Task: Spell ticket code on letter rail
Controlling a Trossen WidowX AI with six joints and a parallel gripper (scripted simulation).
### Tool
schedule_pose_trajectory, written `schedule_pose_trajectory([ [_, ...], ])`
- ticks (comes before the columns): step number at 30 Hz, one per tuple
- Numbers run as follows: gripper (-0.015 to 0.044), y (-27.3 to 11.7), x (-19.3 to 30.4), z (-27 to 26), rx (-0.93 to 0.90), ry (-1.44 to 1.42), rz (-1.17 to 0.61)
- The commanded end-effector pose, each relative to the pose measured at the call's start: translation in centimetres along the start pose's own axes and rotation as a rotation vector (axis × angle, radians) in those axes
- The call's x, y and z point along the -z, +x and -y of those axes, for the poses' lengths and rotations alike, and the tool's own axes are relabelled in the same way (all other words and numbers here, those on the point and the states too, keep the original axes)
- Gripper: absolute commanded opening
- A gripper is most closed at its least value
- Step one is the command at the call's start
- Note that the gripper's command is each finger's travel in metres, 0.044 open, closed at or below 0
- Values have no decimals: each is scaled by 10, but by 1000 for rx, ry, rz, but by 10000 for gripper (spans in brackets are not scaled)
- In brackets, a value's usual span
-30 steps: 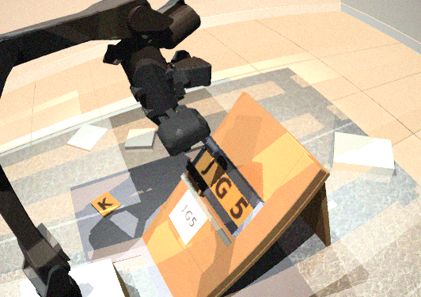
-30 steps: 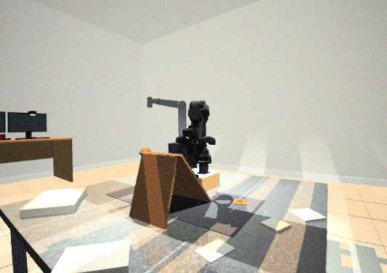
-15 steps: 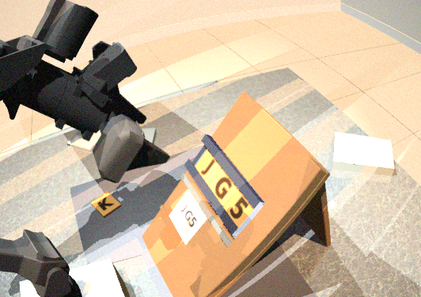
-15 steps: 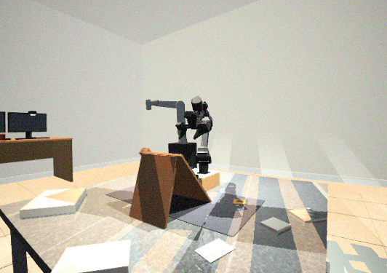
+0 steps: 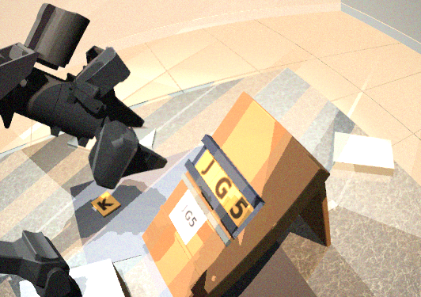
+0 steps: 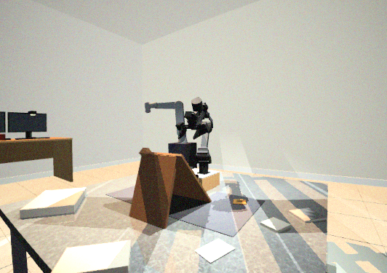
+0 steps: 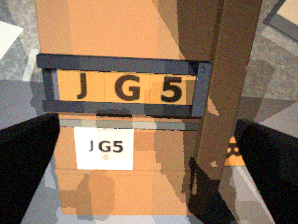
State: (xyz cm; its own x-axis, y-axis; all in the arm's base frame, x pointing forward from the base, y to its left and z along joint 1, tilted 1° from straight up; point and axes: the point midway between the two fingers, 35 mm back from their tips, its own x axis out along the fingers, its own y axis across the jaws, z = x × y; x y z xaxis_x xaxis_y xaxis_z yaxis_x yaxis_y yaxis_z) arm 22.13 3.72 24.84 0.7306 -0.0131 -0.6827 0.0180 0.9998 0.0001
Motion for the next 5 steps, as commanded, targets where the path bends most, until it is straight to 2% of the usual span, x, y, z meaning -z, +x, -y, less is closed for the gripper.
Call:
schedule_pose_trajectory([
  [1,440,0,-1,1,5,-3,4],
  [5,440,0,-1,1,5,-3,4],
])
